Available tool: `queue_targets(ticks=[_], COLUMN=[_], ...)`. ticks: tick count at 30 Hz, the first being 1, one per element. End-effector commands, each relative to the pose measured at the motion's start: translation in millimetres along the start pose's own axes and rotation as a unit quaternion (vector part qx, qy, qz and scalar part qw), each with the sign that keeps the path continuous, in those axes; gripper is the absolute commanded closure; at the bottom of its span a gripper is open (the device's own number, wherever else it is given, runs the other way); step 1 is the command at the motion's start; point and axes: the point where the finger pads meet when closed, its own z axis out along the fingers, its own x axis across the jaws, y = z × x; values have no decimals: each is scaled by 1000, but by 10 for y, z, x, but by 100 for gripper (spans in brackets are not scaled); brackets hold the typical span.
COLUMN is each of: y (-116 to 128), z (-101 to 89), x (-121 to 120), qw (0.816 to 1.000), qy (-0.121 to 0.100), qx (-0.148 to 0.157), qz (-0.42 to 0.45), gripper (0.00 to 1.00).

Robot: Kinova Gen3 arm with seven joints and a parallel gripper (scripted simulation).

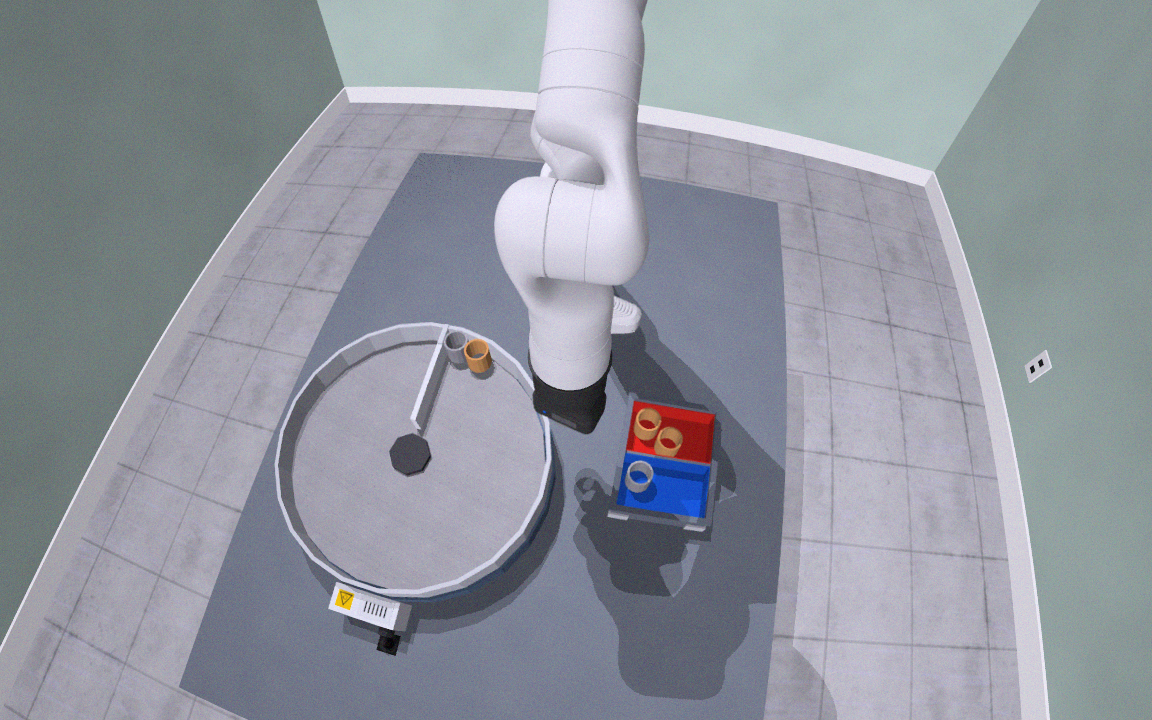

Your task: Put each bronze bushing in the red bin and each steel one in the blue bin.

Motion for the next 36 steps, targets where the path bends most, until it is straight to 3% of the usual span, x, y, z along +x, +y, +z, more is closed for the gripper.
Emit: queue_targets(ticks=[1,4,7,12,17,23,36], y=[18,43,43,84,84,127,125], z=[5,3,3,0,0,-3,-3], x=[210,526,526,1053,1053,1574,1580], qw=[1000,1000,1000,1000,1000,1000,1000], qy=[2,2,2,2,2,2,2], qx=[2,2,2,2,2,1,2], qz=[-3,-3,-3,-3,-3,-2,-3], gripper=[100,100,100,100,100,100,100])
